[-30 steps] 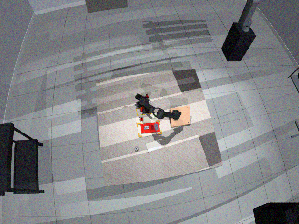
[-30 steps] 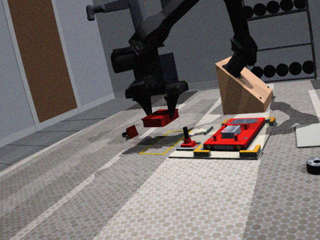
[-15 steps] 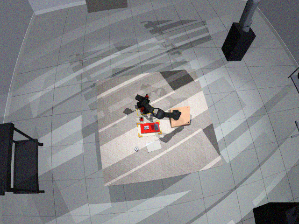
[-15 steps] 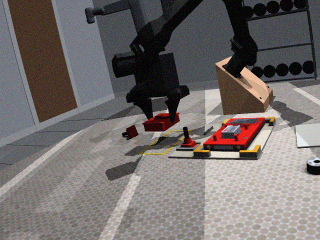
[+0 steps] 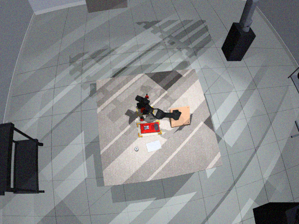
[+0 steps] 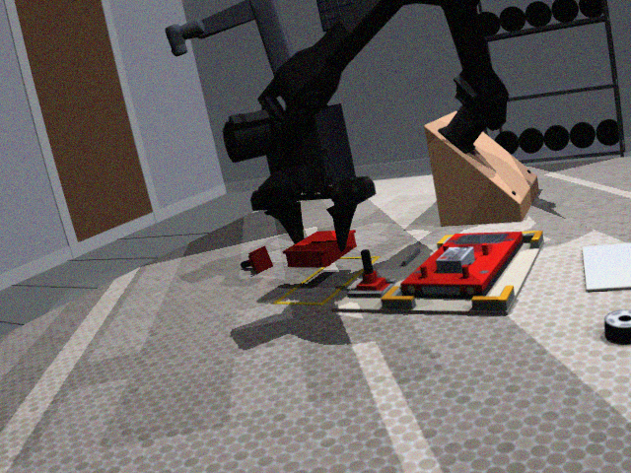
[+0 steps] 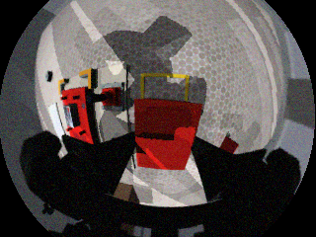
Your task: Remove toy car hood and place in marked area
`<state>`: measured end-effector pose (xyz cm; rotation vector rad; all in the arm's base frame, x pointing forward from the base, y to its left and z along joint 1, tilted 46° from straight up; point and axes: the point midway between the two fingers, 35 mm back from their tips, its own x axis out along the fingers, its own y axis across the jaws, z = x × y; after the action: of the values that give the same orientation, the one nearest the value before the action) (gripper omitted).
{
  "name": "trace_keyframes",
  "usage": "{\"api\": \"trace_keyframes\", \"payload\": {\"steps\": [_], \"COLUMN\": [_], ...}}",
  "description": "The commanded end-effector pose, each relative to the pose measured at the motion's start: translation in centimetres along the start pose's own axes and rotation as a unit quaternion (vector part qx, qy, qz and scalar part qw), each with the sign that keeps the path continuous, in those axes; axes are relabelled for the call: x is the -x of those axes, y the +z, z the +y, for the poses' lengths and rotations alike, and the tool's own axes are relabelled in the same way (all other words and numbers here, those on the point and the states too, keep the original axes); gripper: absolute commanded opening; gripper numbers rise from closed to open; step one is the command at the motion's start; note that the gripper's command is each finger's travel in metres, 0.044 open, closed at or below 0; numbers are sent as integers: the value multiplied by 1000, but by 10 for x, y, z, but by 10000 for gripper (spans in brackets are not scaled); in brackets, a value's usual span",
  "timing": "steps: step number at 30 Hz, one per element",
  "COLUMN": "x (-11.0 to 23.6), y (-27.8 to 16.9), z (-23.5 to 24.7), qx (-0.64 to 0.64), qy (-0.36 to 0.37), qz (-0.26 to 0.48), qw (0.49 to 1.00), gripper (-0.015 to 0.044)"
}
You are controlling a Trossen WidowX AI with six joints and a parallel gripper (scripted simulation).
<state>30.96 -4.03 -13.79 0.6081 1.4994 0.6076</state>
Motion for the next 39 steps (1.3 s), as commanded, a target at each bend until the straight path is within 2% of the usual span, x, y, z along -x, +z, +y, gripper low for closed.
{"api": "trace_keyframes", "payload": {"steps": [1,39], "x": [-4,-26], "y": [-2,-4], "z": [0,1], "qx": [-5,-5], "qy": [5,6], "qz": [0,0], "qw": [1000,1000], "gripper": [0,0]}}
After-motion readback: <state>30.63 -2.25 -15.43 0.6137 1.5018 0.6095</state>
